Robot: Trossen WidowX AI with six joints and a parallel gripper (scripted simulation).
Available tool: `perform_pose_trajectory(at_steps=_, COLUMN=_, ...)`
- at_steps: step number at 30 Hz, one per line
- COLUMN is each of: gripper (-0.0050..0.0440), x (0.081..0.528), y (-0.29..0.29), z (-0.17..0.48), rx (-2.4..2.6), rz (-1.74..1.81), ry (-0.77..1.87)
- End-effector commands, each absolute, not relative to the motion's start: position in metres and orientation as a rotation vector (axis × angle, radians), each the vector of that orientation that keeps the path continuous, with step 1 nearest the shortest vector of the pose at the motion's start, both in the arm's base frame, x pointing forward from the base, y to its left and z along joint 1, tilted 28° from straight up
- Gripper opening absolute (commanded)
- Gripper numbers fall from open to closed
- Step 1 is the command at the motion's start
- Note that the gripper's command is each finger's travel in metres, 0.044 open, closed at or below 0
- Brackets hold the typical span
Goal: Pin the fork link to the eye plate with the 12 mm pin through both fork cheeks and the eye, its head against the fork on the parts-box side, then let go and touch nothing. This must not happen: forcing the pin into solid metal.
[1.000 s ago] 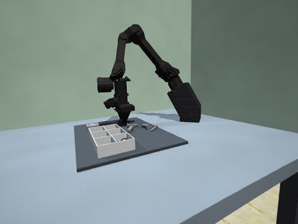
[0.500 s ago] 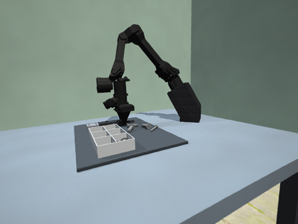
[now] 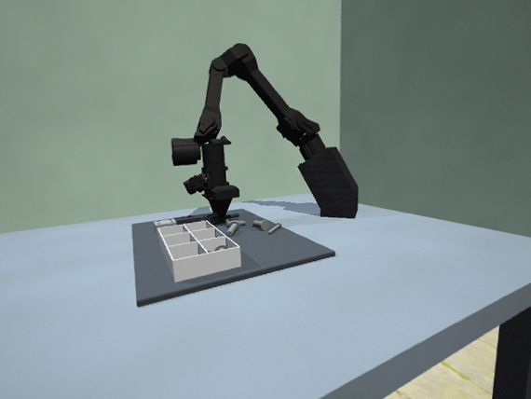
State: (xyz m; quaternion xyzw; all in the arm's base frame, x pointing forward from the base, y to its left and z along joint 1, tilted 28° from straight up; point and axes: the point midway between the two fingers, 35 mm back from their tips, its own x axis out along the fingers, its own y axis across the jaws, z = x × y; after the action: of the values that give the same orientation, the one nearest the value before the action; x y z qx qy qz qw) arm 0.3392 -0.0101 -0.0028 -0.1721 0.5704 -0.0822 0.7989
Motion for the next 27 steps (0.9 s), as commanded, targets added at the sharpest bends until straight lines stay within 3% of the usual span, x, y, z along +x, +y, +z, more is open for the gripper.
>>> perform_pose_trajectory(at_steps=1, gripper=0.0123, x=0.3392, y=-0.0101, z=-0.0028, rx=-0.368, rz=-0.176, ry=1.22)
perform_pose_trajectory(at_steps=27, gripper=0.0123, x=0.3387, y=-0.0096, z=-0.0017, rx=-0.363, rz=-0.174, ry=1.207)
